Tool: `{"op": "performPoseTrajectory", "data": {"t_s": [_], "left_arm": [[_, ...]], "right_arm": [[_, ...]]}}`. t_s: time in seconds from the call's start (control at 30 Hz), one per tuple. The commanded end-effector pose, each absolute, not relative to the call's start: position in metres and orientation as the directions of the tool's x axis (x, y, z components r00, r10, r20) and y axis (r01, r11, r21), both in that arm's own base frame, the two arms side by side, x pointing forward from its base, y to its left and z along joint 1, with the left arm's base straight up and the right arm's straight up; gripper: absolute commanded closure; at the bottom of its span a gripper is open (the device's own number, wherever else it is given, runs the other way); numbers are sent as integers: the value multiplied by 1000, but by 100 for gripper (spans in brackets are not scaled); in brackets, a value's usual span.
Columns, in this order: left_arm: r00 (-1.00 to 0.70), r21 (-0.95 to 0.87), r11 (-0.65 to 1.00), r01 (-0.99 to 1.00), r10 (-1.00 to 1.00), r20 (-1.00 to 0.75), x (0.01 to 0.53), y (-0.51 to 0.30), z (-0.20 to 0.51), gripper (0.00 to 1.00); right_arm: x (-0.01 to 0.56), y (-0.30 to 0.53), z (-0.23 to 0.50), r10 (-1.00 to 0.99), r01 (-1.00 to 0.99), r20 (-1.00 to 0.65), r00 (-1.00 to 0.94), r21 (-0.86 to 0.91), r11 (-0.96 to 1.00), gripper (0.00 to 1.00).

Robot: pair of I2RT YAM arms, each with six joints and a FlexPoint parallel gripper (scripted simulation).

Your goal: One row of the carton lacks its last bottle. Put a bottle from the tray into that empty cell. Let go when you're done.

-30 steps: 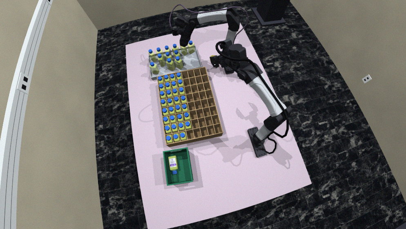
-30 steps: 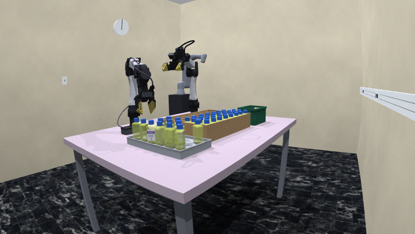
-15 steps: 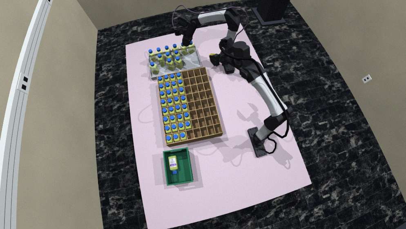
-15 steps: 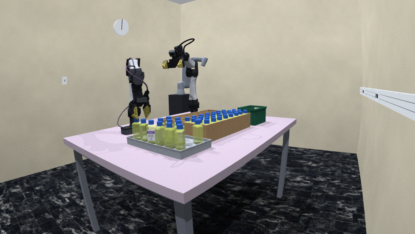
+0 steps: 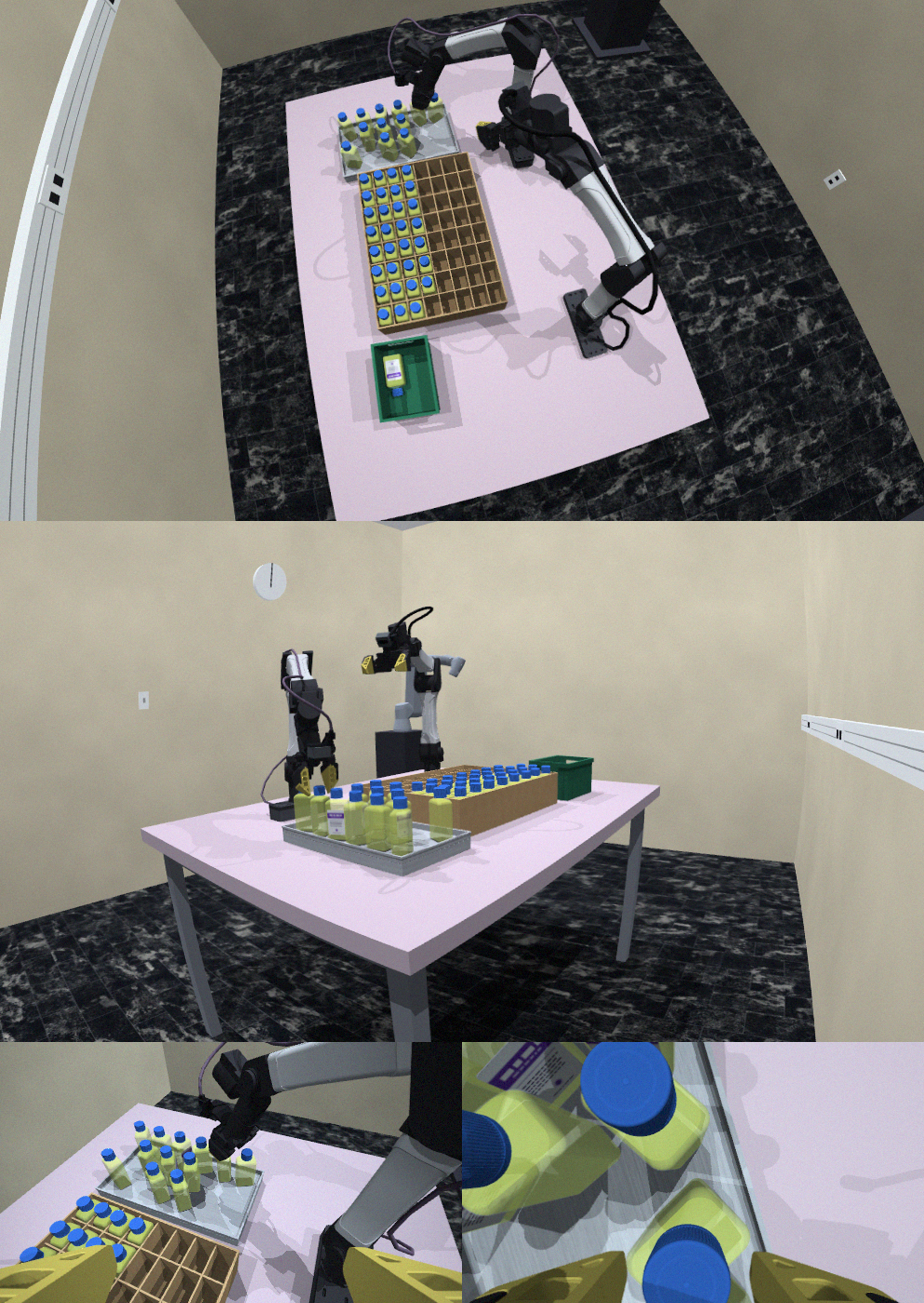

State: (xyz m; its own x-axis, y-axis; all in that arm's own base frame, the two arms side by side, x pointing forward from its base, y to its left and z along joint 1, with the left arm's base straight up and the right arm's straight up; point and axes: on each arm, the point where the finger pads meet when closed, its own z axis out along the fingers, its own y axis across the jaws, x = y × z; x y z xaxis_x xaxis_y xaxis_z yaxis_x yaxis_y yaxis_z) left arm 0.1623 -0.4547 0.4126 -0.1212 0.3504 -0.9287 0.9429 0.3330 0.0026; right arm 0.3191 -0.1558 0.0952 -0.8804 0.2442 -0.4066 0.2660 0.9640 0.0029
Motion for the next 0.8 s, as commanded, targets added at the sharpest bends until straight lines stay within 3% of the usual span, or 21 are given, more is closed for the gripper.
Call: {"op": "performPoseTrajectory", "data": {"t_s": [0.0,0.03,0.1,0.4,0.43,0.47,0.5,0.77], "left_arm": [[-115,-4,342,940,306,-945,162,-453,432,0],[-115,-4,342,940,306,-945,162,-453,432,0],[-115,-4,342,940,306,-945,162,-453,432,0],[-115,-4,342,940,306,-945,162,-453,432,0],[-115,-4,342,940,306,-945,162,-453,432,0],[-115,-4,342,940,306,-945,162,-453,432,0],[-115,-4,342,940,306,-945,162,-453,432,0],[-115,-4,342,940,306,-945,162,-453,432,0]], "right_arm": [[335,-159,105,233,263,-456,-859,-2,965,47],[337,-159,105,231,261,-457,-859,-3,965,47],[334,-159,104,230,260,-455,-860,-3,965,62],[330,-158,109,226,260,-468,-854,-9,965,87],[330,-158,113,226,260,-469,-854,-9,966,98],[331,-159,117,225,260,-470,-853,-9,966,87],[329,-158,121,226,260,-465,-856,-8,966,84],[327,-157,172,227,259,-460,-858,-7,966,84]]}}
